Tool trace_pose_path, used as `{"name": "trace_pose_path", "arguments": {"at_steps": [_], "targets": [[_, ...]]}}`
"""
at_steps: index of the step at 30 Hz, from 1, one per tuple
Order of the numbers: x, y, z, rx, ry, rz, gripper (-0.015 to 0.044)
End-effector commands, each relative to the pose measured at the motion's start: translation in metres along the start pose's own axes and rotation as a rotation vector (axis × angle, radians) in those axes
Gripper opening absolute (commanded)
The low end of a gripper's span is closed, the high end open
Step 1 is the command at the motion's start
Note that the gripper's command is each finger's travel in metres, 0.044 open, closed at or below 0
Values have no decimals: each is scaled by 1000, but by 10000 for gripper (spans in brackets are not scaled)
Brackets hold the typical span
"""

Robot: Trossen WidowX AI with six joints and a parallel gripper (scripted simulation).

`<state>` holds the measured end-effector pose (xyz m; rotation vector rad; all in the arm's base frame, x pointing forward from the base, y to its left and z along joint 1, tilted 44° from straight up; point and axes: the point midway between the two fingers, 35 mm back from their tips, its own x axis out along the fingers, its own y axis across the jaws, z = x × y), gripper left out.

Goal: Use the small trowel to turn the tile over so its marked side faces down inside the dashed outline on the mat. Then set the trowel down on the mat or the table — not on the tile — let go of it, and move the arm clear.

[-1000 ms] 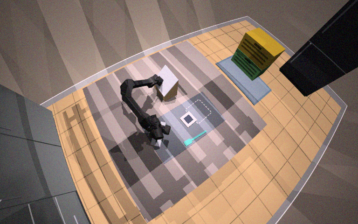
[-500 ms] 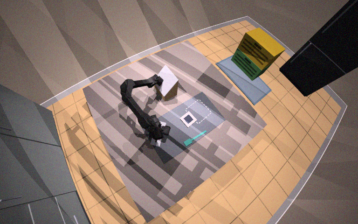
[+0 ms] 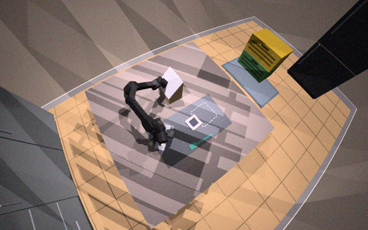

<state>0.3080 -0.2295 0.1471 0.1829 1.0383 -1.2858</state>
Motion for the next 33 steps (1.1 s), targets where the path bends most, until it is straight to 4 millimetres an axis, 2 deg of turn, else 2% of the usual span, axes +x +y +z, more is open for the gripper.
{"name": "trace_pose_path", "arguments": {"at_steps": [1,3,5,7,14,33], "targets": [[0,0,0,5,-2,0,270],[-10,0,0,9,-2,0,270],[-34,-1,-1,20,-2,0,270],[-43,-3,-1,25,-3,-1,270],[-44,-3,-1,2,-3,-1,270],[-44,-2,1,-650,-2,-1,270]]}}
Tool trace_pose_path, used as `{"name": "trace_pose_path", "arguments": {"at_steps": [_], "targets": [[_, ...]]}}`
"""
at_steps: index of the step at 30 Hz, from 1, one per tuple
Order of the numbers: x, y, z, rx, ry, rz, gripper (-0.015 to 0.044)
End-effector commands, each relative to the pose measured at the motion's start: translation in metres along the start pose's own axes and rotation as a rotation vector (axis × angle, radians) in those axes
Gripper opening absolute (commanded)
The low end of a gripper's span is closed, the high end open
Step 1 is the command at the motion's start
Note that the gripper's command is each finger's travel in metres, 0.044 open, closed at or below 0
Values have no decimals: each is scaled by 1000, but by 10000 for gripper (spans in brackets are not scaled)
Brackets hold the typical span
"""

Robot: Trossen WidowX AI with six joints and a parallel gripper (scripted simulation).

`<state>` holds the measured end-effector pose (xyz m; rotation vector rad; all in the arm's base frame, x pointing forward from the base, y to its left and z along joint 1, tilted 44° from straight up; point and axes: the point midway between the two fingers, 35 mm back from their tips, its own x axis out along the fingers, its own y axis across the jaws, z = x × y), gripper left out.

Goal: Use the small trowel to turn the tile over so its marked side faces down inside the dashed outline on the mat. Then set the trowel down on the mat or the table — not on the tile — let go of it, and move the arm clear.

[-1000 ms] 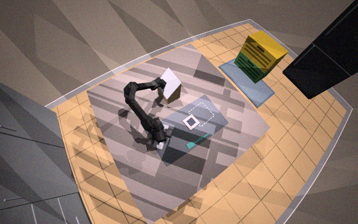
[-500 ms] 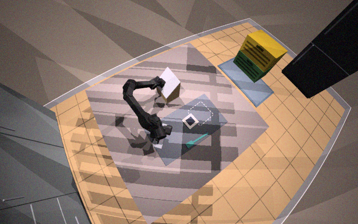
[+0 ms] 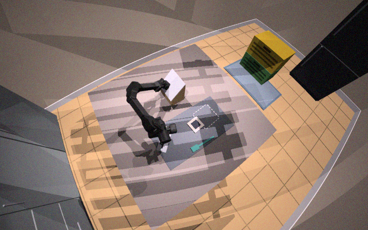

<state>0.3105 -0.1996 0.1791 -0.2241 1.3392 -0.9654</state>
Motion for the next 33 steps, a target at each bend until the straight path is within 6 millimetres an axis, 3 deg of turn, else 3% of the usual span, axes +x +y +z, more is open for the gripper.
{"name": "trace_pose_path", "arguments": {"at_steps": [1,33], "targets": [[0,0,0,-150,1,-3,270],[-1,-1,4,-1258,3,-1,270]]}}
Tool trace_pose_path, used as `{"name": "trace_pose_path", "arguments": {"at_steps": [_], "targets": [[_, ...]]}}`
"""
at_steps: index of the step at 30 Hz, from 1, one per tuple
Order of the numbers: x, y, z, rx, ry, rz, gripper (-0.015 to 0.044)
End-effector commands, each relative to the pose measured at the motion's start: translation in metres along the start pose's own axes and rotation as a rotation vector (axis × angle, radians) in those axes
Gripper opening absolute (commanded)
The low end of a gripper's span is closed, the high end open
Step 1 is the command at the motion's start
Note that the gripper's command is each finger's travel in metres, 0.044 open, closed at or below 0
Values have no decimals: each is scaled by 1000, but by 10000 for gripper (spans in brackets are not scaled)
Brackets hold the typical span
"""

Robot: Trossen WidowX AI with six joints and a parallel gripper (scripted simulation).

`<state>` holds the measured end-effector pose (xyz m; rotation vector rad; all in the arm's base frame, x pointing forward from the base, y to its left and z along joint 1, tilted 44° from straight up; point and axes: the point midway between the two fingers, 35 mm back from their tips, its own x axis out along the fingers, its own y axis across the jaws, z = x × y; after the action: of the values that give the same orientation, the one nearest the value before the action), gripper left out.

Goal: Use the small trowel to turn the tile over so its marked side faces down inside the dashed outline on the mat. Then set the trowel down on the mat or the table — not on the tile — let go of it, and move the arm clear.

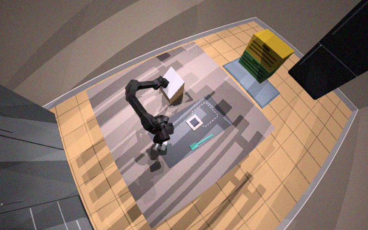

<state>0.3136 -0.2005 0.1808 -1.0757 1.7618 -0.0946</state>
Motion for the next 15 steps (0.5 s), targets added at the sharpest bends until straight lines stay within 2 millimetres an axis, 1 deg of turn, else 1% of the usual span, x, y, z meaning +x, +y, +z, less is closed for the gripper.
{"name": "trace_pose_path", "arguments": {"at_steps": [1,15], "targets": [[0,0,0,-151,2,1,270],[0,-2,0,-635,2,2,270]]}}
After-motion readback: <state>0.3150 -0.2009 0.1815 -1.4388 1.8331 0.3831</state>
